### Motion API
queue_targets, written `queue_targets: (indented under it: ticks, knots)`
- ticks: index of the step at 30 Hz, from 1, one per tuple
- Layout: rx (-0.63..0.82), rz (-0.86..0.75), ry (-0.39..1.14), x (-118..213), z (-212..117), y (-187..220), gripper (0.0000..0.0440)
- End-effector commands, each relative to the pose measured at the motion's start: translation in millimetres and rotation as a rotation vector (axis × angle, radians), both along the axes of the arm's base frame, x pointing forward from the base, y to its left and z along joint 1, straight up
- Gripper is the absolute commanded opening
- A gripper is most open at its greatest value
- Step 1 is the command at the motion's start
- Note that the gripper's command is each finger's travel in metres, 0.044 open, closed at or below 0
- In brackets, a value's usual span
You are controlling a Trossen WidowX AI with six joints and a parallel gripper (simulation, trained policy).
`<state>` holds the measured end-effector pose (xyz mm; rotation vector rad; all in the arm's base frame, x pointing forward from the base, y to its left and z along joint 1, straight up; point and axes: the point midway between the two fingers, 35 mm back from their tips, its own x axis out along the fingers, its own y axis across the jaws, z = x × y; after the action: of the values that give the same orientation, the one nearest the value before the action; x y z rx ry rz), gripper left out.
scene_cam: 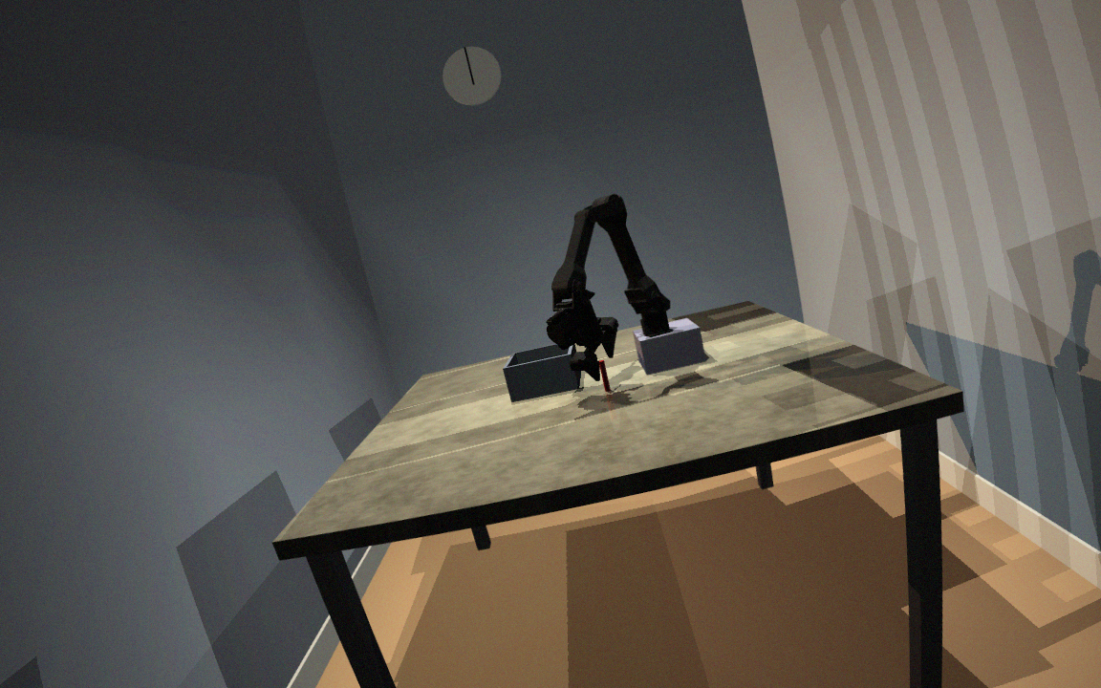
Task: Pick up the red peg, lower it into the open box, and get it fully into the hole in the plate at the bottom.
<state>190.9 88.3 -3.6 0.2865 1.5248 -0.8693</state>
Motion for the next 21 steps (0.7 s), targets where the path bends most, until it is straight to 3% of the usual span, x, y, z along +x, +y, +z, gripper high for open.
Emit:
queue_targets:
  ticks: [1, 5, 19, 21]
  knots:
    - [-0.005, 0.001, -0.015, -1, -18, -3, 0.0438]
    - [-0.002, 0.004, -0.019, -3, -29, -5, 0.0390]
    - [-0.015, -0.006, 0.042, -17, -51, -10, 0.0026]
    - [-0.023, -0.005, 0.060, -19, -51, -12, 0.0000]
